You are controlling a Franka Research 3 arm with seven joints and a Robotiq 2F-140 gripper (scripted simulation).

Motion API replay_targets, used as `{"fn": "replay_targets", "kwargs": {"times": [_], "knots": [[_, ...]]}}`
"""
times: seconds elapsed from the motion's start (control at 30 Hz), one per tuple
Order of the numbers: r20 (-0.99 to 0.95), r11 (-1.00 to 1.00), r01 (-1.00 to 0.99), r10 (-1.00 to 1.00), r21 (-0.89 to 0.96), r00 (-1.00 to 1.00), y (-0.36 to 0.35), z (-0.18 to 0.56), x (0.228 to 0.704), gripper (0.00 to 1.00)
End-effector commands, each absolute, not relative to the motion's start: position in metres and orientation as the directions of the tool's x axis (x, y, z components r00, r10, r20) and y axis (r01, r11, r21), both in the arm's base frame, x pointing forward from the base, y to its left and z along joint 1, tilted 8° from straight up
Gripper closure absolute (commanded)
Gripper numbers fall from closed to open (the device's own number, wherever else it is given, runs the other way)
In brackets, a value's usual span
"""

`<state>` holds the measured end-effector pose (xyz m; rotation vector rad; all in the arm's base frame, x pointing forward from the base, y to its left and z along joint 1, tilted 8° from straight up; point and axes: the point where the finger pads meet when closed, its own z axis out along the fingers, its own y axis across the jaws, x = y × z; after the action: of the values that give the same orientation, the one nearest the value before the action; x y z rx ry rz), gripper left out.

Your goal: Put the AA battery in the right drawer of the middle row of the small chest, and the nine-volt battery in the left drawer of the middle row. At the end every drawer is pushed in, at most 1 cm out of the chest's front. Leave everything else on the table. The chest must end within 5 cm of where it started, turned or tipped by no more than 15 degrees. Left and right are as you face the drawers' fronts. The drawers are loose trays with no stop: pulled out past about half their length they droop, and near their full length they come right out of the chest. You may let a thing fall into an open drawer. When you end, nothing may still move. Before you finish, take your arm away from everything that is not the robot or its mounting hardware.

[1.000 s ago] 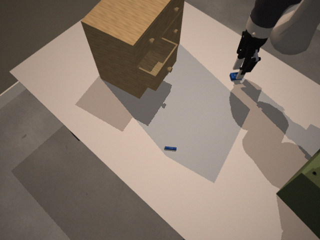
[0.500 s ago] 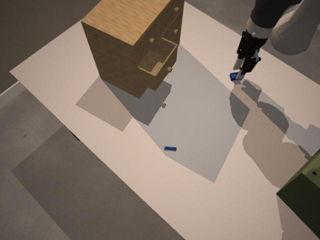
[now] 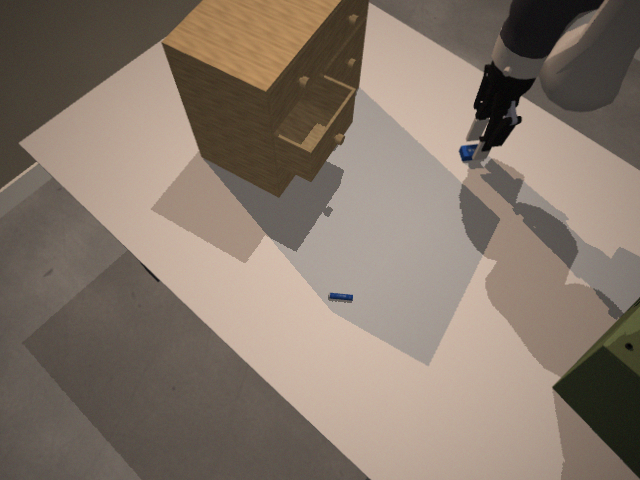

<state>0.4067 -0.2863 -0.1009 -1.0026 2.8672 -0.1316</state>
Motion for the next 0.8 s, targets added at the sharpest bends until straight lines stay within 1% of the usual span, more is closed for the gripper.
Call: {"fn": "replay_targets", "kwargs": {"times": [0.0, 0.27, 0.77], "knots": [[-0.071, 0.783, -0.611, -0.621, -0.118, -0.781, -0.287, -0.105, 0.409, 0.74], [-0.071, 0.783, -0.611, -0.621, -0.118, -0.781, -0.287, -0.121, 0.411, 0.74], [-0.071, 0.783, -0.611, -0.621, -0.118, -0.781, -0.287, -0.122, 0.411, 0.74]]}}
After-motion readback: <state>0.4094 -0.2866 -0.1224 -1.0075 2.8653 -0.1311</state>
